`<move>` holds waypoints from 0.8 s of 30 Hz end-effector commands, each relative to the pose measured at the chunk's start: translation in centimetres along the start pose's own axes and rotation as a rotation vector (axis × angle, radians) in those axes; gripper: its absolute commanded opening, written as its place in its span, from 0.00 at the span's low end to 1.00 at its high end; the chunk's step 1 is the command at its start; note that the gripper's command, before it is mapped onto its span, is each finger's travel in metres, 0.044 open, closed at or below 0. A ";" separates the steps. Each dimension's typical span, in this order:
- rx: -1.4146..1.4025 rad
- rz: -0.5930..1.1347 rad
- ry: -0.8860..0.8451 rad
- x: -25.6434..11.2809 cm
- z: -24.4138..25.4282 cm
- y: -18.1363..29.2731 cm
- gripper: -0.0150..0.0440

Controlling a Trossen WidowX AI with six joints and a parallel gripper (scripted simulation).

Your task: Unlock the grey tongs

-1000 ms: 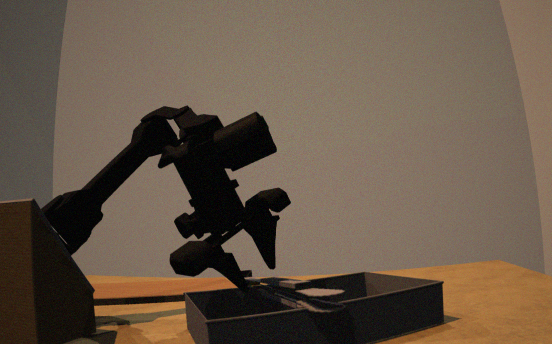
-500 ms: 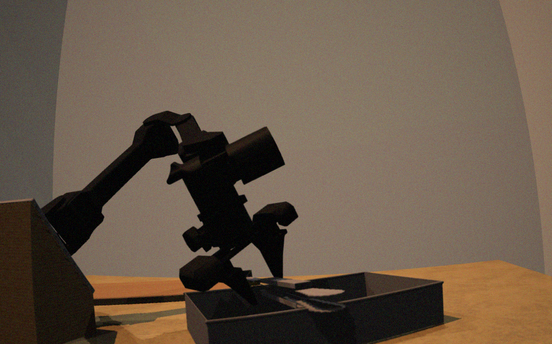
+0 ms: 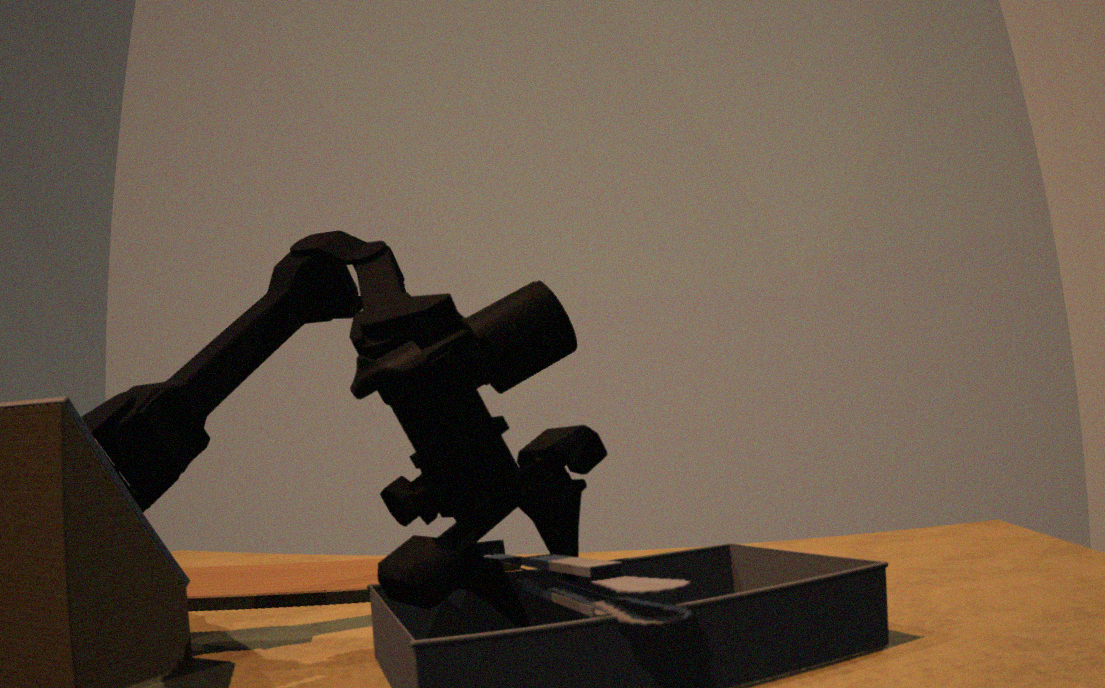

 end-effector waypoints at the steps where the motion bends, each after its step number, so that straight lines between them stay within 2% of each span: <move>1: 0.010 -0.001 0.004 0.5 0.2 -0.3 0.69; 24: 0.000 -0.003 0.003 0.3 0.0 -0.1 0.45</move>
Point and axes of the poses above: the point midway between the two fingers, 35 mm back from their tips, its own x axis out along the fingers, its own z axis across the jaws, y = z × x, the point moved 2 cm from there along -x, back along the fingers, and after that the axes turned 14 degrees about x, right-handed, at the moved point
